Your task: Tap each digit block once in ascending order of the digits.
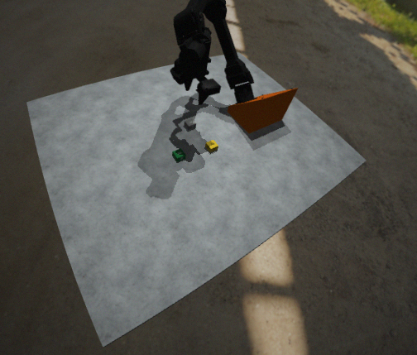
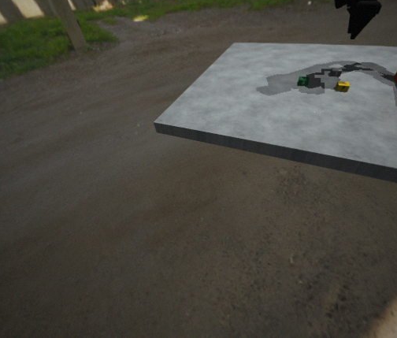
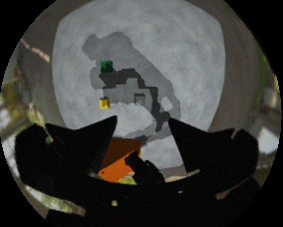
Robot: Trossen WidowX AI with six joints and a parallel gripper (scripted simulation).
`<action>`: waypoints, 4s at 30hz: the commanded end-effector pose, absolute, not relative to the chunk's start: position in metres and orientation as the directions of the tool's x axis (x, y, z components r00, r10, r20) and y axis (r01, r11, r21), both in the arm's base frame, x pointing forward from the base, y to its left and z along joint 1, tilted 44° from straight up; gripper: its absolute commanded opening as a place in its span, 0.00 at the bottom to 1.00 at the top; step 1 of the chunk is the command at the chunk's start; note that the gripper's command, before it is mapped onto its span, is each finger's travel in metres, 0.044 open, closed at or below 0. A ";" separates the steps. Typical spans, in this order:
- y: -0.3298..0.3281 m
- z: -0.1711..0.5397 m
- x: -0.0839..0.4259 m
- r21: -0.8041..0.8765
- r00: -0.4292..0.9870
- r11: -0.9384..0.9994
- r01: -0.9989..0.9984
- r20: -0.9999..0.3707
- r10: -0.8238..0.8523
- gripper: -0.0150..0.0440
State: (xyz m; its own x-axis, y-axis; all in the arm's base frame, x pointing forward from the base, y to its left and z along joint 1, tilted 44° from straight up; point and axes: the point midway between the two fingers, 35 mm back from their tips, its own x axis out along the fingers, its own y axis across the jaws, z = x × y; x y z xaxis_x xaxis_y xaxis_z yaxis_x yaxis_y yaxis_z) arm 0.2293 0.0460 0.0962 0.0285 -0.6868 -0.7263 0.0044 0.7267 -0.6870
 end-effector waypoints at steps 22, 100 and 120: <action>-0.015 0.037 0.227 -0.696 0.028 0.718 -0.003 -0.718 -0.696 0.29; 0.063 -0.043 0.341 -0.692 0.033 0.721 0.002 -0.721 -0.692 0.29; 0.054 -0.055 0.343 -0.688 0.036 0.726 0.007 -0.725 -0.688 0.29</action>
